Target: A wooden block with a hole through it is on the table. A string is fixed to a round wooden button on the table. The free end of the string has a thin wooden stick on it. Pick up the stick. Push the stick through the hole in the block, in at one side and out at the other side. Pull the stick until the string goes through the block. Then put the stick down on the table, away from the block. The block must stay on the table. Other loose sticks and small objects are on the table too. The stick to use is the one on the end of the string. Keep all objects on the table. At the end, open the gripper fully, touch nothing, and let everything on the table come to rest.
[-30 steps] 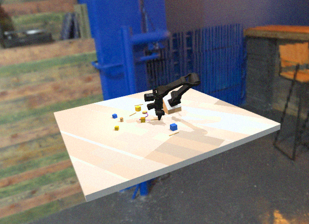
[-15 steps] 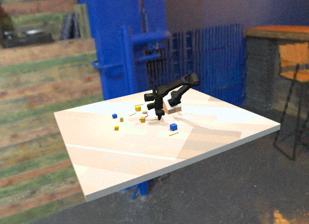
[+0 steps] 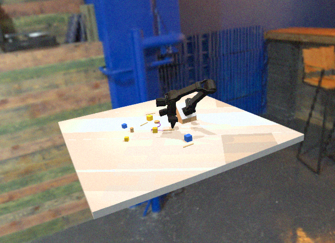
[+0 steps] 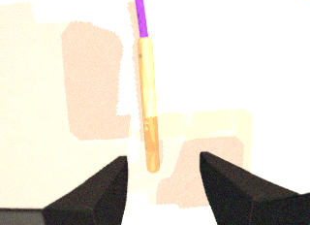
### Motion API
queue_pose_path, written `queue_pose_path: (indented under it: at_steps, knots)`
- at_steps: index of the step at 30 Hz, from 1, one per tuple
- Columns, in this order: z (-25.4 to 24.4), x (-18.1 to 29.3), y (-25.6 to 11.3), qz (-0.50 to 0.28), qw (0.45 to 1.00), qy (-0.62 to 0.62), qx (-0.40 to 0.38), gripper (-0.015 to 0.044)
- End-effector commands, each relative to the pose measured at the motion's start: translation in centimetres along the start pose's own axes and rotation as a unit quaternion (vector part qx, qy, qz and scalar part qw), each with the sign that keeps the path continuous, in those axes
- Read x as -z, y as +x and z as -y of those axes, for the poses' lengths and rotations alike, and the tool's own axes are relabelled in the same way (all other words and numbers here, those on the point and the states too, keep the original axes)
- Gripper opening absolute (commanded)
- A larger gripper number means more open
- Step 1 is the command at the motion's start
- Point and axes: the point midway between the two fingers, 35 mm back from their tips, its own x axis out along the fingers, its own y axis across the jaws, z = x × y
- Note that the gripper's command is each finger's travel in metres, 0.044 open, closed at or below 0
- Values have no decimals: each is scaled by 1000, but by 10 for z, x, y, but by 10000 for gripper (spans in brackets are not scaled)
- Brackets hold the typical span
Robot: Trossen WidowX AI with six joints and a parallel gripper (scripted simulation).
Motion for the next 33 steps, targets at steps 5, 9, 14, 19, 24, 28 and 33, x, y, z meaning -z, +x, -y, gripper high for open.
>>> queue_pose_path:
  at_steps: [5,9,14,19,24,28,33]
  knots:
    - [0,-3,-60,2,1000,-3,1,210]
    - [0,-3,-60,2,1000,-3,1,210]
    - [0,-4,-55,5,1000,0,-1,289]
    - [1,-5,-64,5,1000,0,-1,420]
    - [1,-6,-85,4,1000,-1,-1,440]
    - [1,-6,-81,7,1000,1,-3,440]
    - [0,-6,-81,7,1000,1,-4,440]
